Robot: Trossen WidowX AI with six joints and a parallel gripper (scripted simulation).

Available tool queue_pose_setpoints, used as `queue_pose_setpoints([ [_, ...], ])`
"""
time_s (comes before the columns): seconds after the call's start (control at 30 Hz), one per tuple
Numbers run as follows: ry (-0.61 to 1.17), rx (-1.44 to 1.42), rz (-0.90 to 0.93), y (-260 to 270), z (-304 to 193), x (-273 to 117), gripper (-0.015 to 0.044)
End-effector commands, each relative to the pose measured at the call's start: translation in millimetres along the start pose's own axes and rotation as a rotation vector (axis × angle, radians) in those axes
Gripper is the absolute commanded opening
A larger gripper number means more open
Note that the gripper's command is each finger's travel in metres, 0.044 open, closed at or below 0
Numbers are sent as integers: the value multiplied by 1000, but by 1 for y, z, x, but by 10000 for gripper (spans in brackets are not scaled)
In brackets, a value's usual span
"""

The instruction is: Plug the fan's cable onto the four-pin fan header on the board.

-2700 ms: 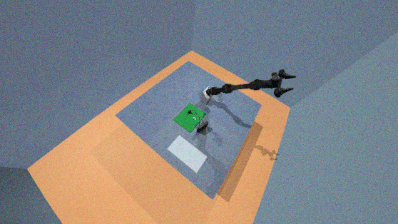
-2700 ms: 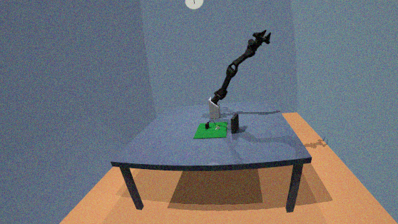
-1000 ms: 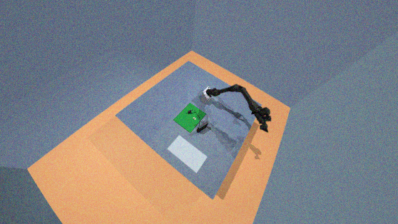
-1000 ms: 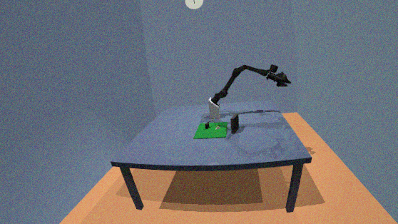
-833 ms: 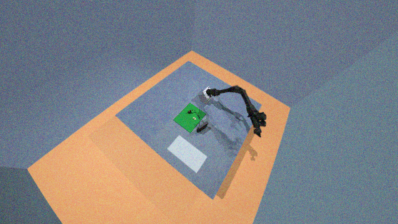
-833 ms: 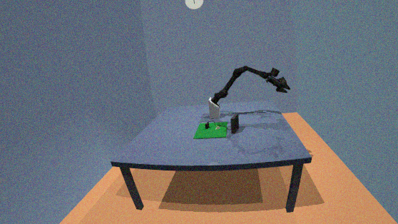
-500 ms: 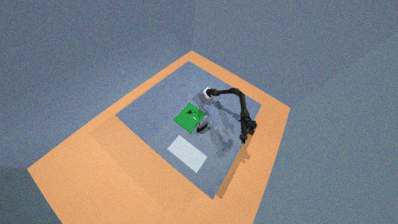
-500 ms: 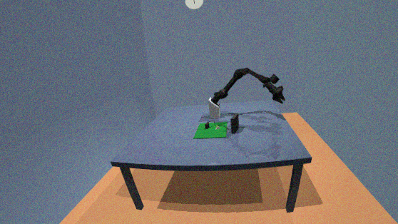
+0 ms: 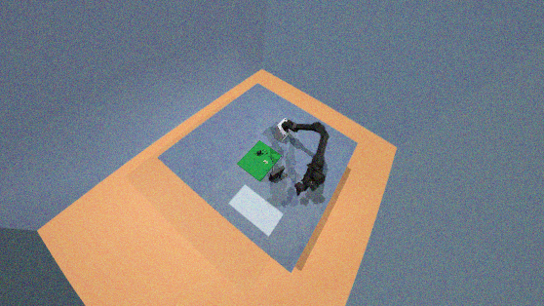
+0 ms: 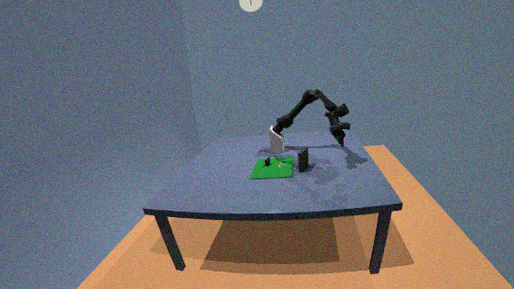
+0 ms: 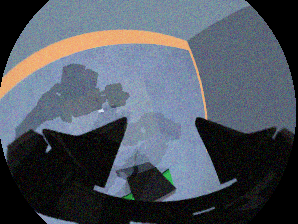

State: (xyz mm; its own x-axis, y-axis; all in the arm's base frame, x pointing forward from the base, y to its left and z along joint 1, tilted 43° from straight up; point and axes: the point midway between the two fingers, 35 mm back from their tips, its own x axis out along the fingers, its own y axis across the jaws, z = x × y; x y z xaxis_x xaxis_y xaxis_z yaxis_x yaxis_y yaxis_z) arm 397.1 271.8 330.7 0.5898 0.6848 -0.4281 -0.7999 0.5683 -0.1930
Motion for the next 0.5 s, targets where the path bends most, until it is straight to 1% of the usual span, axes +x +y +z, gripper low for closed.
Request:
queue_pose_setpoints([
  [0.0,151,141,-22,-38,-64,4,440],
  [0.23,319,346,-52,-86,-153,-9,440],
  [0.4,412,495,-80,-117,-216,-31,440],
  [0.47,461,582,-72,-119,-243,-39,440],
])
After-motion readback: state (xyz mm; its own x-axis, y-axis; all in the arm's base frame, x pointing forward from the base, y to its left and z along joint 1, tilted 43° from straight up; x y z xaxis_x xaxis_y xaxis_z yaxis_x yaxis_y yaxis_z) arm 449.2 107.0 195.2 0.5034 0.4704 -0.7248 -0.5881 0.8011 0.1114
